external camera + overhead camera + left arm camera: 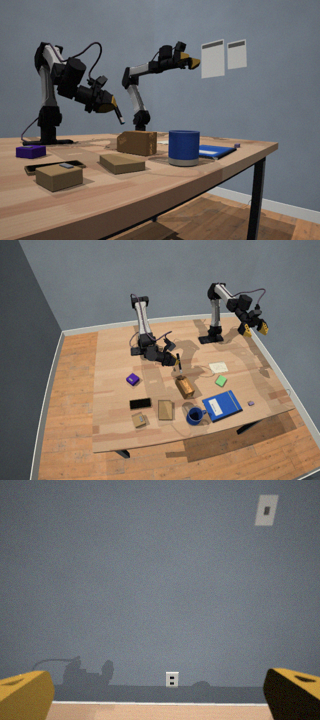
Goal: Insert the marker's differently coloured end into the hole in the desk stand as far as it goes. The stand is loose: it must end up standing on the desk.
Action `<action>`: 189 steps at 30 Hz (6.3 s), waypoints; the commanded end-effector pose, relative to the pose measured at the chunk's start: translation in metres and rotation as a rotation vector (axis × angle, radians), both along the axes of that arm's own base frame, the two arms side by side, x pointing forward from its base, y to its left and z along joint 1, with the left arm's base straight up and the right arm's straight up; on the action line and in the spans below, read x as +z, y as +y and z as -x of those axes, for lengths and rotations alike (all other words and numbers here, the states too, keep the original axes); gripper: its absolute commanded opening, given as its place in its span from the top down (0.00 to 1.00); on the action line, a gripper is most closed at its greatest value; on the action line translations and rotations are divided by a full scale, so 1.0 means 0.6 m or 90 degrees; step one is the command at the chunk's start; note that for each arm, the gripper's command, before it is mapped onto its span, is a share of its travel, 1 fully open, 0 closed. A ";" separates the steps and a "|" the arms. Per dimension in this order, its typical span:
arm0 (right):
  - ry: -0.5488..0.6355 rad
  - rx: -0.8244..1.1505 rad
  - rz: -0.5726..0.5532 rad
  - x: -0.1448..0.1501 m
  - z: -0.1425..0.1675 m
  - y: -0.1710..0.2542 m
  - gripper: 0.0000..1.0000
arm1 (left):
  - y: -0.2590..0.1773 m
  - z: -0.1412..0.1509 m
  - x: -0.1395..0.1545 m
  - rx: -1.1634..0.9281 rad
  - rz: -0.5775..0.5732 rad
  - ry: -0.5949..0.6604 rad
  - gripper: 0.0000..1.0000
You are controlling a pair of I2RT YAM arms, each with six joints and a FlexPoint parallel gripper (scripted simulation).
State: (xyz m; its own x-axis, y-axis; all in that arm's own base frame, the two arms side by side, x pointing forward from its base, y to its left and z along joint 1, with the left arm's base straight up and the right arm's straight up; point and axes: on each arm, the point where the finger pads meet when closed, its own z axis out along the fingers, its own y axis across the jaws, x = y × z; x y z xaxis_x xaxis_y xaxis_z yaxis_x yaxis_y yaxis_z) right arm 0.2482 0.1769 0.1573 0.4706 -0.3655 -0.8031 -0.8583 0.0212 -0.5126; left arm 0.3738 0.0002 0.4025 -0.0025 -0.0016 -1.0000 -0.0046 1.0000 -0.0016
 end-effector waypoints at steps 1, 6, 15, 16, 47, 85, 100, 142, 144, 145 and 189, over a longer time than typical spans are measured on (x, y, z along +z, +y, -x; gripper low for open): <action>-0.084 0.022 -0.019 0.029 -0.003 -0.002 1.00 | 0.001 0.008 0.047 -0.001 -0.004 -0.046 0.00; -0.026 0.002 -0.004 0.019 -0.001 0.001 1.00 | 0.001 0.008 0.047 -0.001 -0.004 -0.046 0.00; -0.022 -0.001 -0.002 -0.002 -0.010 0.002 1.00 | 0.001 0.008 0.047 -0.001 -0.004 -0.046 0.00; -0.023 -0.001 -0.002 -0.003 -0.011 0.003 1.00 | 0.001 0.008 0.047 -0.001 -0.004 -0.046 0.00; -0.028 -0.007 -0.005 -0.010 -0.034 0.002 1.00 | 0.001 0.008 0.047 -0.001 -0.004 -0.046 0.00; -0.019 -0.003 0.000 -0.036 -0.030 0.008 1.00 | 0.001 0.008 0.047 -0.001 -0.004 -0.046 0.00; -0.021 -0.010 -0.002 -0.039 -0.036 0.002 1.00 | 0.001 0.008 0.047 -0.001 -0.004 -0.046 0.00; -0.012 -0.003 0.001 -0.062 -0.035 0.010 1.00 | 0.001 0.008 0.047 -0.001 -0.004 -0.046 0.00; -0.035 -0.003 0.000 -0.042 -0.051 0.014 1.00 | 0.001 0.008 0.047 -0.001 -0.004 -0.046 0.00; -0.046 -0.006 -0.001 -0.035 -0.053 0.011 1.00 | 0.001 0.008 0.047 -0.001 -0.004 -0.046 0.00; -0.027 -0.010 0.003 -0.076 -0.075 0.016 0.55 | 0.001 0.008 0.047 -0.001 -0.004 -0.046 0.00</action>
